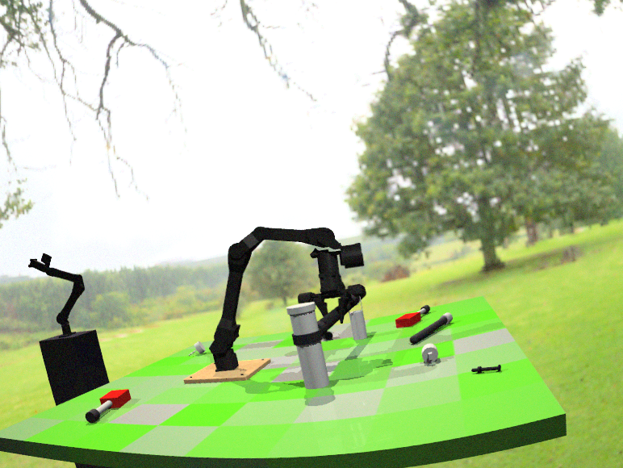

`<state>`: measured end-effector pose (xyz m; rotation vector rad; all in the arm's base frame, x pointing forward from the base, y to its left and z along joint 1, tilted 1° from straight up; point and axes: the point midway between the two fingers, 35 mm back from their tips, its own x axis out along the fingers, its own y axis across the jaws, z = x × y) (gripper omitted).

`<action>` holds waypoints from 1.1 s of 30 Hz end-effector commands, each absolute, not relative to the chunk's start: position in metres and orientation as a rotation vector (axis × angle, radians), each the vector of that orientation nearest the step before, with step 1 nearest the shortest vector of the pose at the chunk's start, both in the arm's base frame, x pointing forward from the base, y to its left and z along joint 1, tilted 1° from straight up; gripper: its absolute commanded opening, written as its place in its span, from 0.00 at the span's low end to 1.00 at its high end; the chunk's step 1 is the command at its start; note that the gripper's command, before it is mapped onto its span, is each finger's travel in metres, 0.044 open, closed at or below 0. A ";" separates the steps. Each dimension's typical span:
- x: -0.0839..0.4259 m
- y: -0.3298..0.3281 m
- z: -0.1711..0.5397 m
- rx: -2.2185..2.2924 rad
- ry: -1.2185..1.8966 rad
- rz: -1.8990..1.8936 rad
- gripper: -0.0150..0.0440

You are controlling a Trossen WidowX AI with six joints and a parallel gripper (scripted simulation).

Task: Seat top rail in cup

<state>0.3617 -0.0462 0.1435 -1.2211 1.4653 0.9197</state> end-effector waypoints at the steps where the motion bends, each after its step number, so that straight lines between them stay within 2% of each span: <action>1: 0.360 -0.055 0.145 -1.227 1.470 0.912 0.25; 33: 0.357 -0.065 0.142 -1.223 1.470 0.916 0.25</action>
